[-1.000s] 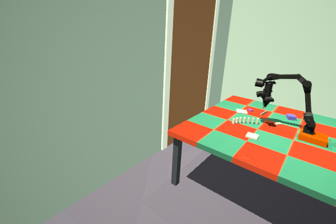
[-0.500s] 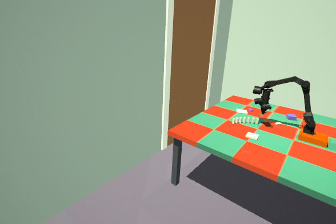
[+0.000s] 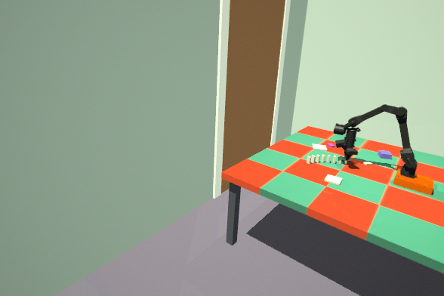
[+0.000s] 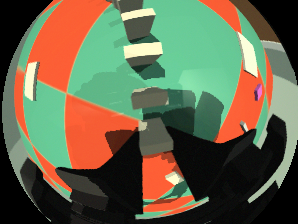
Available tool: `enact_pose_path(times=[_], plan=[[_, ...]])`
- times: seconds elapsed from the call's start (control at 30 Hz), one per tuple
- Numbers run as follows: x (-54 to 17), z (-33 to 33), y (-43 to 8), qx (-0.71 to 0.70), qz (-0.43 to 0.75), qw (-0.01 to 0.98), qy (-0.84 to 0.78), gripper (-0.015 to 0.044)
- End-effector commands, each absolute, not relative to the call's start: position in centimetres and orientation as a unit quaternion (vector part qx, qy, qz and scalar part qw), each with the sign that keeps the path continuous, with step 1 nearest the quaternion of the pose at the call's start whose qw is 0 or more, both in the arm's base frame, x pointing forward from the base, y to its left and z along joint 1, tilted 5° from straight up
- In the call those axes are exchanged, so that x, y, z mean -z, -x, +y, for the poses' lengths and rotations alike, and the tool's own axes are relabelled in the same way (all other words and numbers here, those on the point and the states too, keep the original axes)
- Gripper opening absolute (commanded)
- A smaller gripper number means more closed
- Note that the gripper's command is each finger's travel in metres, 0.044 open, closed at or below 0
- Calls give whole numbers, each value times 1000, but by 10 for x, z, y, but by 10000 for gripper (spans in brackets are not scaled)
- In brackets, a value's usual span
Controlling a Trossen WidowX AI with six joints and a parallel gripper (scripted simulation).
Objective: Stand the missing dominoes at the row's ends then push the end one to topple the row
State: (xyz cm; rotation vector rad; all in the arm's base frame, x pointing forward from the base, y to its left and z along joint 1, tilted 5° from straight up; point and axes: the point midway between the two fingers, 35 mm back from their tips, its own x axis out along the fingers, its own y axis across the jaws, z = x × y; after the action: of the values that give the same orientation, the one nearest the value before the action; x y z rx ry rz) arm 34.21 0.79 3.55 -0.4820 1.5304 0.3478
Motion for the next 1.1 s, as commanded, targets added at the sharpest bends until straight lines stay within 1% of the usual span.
enact_pose_path(times=[0.0,0.27,0.67,0.7,0.83,1.07], plan=[[-30,7,-341,-155,681,682,217,107],[-30,7,-341,-155,681,682,217,107],[-30,7,-341,-155,681,682,217,422],[-30,7,-341,-155,681,682,217,440],[-39,8,-343,-155,681,682,217,440],[-141,17,-343,-155,681,682,215,440]])
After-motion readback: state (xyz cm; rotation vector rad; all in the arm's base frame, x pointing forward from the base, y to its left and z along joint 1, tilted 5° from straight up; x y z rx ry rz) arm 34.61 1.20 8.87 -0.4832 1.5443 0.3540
